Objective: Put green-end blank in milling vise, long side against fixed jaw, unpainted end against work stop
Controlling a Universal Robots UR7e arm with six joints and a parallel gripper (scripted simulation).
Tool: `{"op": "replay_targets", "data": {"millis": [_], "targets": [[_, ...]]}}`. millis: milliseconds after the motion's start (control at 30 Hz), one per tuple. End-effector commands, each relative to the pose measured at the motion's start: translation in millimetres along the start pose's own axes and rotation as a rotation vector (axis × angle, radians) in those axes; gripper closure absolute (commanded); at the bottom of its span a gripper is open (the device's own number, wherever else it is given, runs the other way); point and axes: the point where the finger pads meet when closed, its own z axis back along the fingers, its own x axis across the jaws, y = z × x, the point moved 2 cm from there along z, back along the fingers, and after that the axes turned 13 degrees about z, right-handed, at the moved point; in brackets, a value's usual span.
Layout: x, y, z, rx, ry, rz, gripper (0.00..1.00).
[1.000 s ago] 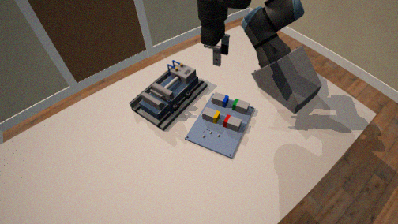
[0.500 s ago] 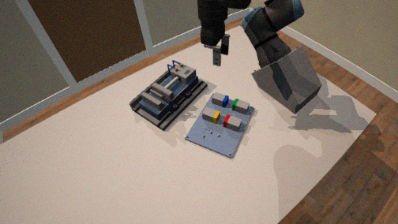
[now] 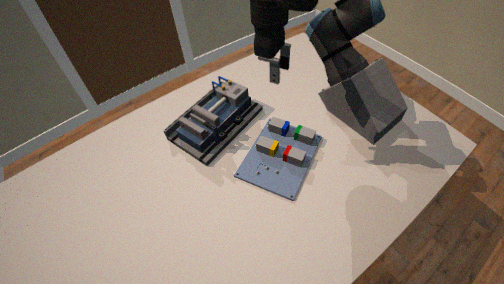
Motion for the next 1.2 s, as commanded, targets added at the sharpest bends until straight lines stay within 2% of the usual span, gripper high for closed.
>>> {"op": "replay_targets", "data": {"millis": [0,167,1167], "targets": [[0.1,-0.1,0.3,0.0,-0.001,0.0,0.0],[-41.6,35.0,0.3,0.0,-0.001,0.0,0.0],[-34.2,28.8,0.3,0.0,-0.001,0.0,0.0]]}}
